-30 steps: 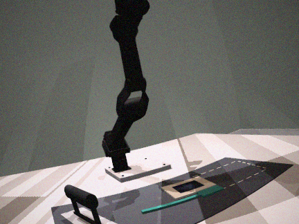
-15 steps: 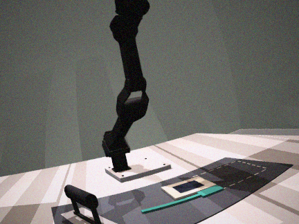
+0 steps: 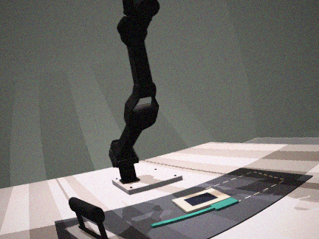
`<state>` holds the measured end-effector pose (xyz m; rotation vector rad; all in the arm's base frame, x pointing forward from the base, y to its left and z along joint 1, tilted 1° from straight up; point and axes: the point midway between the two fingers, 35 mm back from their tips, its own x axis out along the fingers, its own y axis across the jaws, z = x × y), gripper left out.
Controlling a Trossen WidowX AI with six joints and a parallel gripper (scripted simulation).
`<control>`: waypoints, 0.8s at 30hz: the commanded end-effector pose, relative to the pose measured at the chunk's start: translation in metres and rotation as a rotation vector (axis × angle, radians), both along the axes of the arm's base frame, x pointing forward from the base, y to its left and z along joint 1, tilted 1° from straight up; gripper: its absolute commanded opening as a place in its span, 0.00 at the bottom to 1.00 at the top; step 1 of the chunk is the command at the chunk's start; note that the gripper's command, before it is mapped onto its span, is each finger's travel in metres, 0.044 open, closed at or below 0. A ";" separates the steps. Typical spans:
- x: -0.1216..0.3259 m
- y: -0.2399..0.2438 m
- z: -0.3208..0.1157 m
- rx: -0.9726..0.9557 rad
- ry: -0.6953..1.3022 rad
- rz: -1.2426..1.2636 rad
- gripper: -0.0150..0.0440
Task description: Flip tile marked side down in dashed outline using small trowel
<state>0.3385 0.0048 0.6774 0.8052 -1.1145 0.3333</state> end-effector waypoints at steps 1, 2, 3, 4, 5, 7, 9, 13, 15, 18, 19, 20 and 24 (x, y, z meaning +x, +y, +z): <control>0.000 0.000 0.000 0.000 0.000 0.000 0.25; 0.000 0.000 0.000 0.000 0.000 0.000 0.25; 0.000 0.000 0.000 0.000 0.000 0.000 0.25; 0.000 0.000 0.000 0.000 0.000 0.000 0.25; 0.000 0.000 0.000 0.000 0.000 0.000 0.25; 0.000 0.000 0.000 0.000 0.000 0.000 0.30; 0.000 0.000 0.000 0.000 0.000 0.000 0.39; -0.005 0.003 0.002 0.002 -0.014 0.012 0.56; -0.019 0.011 0.009 0.009 -0.052 0.043 0.65; -0.043 0.021 0.018 0.022 -0.114 0.096 0.71; -0.051 0.024 0.021 0.027 -0.134 0.113 0.71; -0.059 0.027 0.024 0.033 -0.154 0.132 0.71; -0.092 0.036 0.038 0.059 -0.238 0.225 0.71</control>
